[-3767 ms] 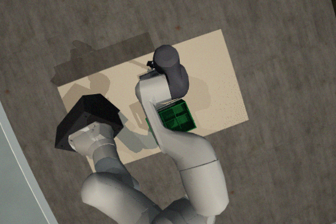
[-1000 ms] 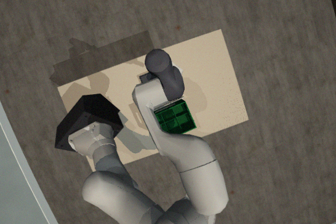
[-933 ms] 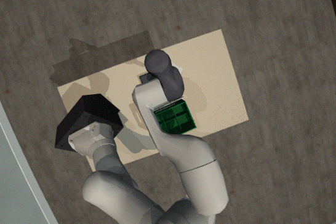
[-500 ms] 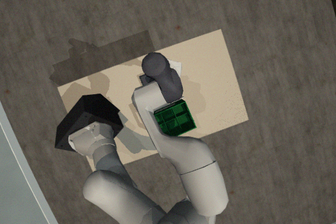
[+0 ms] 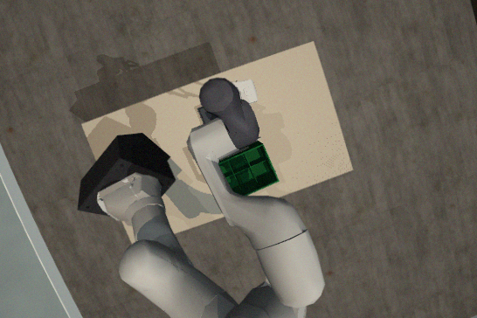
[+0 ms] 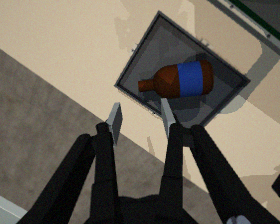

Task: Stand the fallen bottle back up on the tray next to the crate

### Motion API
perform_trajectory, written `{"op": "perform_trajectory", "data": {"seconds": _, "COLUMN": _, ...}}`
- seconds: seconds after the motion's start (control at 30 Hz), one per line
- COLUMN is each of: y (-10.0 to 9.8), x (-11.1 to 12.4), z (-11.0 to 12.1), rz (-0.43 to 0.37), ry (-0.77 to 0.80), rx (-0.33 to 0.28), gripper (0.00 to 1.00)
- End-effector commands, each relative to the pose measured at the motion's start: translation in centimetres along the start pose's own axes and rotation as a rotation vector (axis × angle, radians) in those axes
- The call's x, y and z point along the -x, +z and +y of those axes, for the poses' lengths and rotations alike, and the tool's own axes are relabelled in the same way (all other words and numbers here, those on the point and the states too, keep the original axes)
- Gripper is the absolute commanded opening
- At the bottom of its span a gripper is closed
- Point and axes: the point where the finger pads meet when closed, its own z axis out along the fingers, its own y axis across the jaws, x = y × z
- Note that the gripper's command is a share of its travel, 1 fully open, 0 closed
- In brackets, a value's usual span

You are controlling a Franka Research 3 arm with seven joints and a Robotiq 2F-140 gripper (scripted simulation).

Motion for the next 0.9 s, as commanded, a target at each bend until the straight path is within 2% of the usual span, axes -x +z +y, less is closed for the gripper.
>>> {"op": "perform_trajectory", "data": {"seconds": 0.0, "y": -0.02, "x": -0.06, "z": -0.11, "rz": -0.023, "ry": -0.278, "rx": 0.008, "gripper": 0.38}}
{"op": "perform_trajectory", "data": {"seconds": 0.33, "y": -0.02, "x": -0.06, "z": -0.11, "rz": -0.031, "ry": -0.530, "rx": 0.001, "gripper": 0.38}}
{"op": "perform_trajectory", "data": {"seconds": 0.4, "y": -0.02, "x": -0.06, "z": -0.11, "rz": -0.031, "ry": -0.530, "rx": 0.001, "gripper": 0.38}}
{"op": "perform_trajectory", "data": {"seconds": 0.43, "y": -0.02, "x": -0.06, "z": -0.11, "rz": -0.033, "ry": -0.597, "rx": 0.001, "gripper": 0.38}}
{"op": "perform_trajectory", "data": {"seconds": 0.87, "y": 0.43, "x": -0.04, "z": -0.06, "rz": -0.056, "ry": -0.918, "rx": 0.003, "gripper": 0.38}}
